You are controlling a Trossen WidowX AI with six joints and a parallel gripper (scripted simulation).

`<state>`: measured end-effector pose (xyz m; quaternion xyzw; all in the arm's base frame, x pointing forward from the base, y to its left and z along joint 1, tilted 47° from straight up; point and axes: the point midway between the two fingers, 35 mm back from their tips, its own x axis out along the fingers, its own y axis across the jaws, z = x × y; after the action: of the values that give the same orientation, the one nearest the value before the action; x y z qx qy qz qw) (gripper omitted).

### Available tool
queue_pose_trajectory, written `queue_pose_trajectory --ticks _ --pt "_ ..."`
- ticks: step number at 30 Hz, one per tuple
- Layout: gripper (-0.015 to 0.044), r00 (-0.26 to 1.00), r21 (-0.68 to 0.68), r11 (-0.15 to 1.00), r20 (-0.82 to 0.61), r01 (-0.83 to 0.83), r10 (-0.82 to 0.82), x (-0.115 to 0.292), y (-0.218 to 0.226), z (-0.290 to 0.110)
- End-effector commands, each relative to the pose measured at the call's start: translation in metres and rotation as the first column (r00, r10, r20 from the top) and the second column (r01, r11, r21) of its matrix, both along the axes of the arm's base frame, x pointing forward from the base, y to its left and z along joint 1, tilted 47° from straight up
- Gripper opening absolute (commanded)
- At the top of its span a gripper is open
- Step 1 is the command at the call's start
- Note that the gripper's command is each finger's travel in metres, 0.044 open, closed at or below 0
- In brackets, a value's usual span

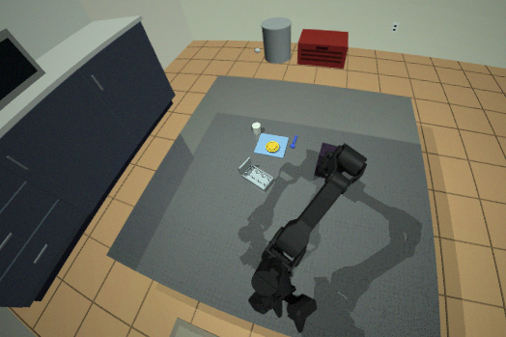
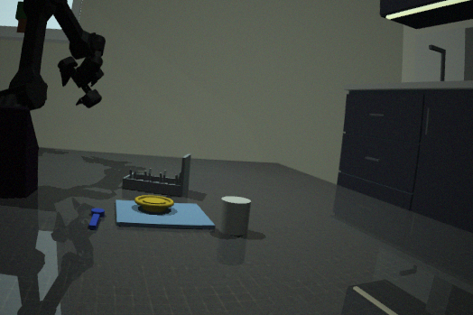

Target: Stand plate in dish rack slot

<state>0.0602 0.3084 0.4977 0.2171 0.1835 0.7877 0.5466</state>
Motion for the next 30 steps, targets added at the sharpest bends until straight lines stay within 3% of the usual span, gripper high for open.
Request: queue_pose_trajectory --ticks 1,10,19,30 --pt "0.04 0.991 -0.074 0.988 0.013 0.137 -0.136 0.049 0.009 -0.024" --pt "0.04 0.928 -0.246 0.895 0.06 0.371 -0.368 0.152 0.002 -0.085" --pt "0.04 0.822 -0.417 0.723 0.12 0.551 -0.557 0.252 -0.052 -0.154" --pt "0.04 0.718 -0.556 0.556 0.113 0.618 -0.687 0.313 -0.116 -0.212"
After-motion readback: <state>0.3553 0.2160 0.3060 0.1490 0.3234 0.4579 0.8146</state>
